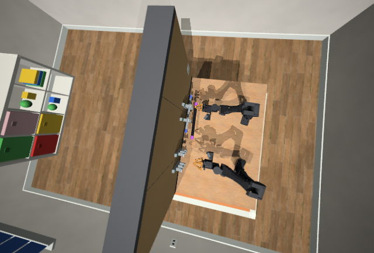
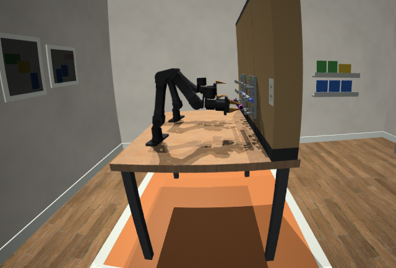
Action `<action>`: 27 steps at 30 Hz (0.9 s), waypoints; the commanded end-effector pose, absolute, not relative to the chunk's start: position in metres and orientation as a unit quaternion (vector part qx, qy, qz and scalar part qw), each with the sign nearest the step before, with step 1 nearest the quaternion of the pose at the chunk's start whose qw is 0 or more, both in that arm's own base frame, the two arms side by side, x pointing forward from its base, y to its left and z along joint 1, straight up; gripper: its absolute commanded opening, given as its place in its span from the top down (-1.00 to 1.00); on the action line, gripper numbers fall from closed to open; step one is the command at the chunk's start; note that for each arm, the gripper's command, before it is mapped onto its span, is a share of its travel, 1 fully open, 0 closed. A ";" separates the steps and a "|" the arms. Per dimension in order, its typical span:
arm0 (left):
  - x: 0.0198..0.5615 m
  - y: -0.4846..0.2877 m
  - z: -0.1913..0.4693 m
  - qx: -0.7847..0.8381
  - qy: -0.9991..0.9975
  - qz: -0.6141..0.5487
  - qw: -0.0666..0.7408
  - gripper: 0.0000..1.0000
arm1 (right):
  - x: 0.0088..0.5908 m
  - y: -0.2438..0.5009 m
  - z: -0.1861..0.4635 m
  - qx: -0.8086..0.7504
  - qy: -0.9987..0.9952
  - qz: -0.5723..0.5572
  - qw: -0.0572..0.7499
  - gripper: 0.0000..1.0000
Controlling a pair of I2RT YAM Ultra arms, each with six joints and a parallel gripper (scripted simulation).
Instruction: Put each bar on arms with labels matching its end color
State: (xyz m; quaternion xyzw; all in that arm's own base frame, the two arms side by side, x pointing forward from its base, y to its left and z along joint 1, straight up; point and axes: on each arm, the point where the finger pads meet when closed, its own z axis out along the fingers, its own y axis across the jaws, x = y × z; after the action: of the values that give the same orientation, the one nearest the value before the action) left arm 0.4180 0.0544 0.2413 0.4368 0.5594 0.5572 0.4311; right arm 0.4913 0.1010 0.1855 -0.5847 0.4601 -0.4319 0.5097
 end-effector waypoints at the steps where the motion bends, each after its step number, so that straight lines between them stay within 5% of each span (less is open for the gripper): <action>1: 0.417 0.059 0.241 0.430 0.561 0.561 0.430 -1.00 | 0.492 0.108 0.232 -0.546 0.449 -0.449 0.546 1.00; 27: 0.417 0.059 0.241 0.430 0.561 0.561 0.430 -1.00 | 0.483 0.153 0.261 -0.546 0.449 -0.449 0.546 1.00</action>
State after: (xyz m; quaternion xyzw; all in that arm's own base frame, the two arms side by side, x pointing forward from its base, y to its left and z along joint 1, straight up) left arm 0.4180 0.0544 0.2413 0.4368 0.5594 0.5572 0.4311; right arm 0.4801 0.1449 0.2039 -0.5949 0.4603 -0.4313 0.4981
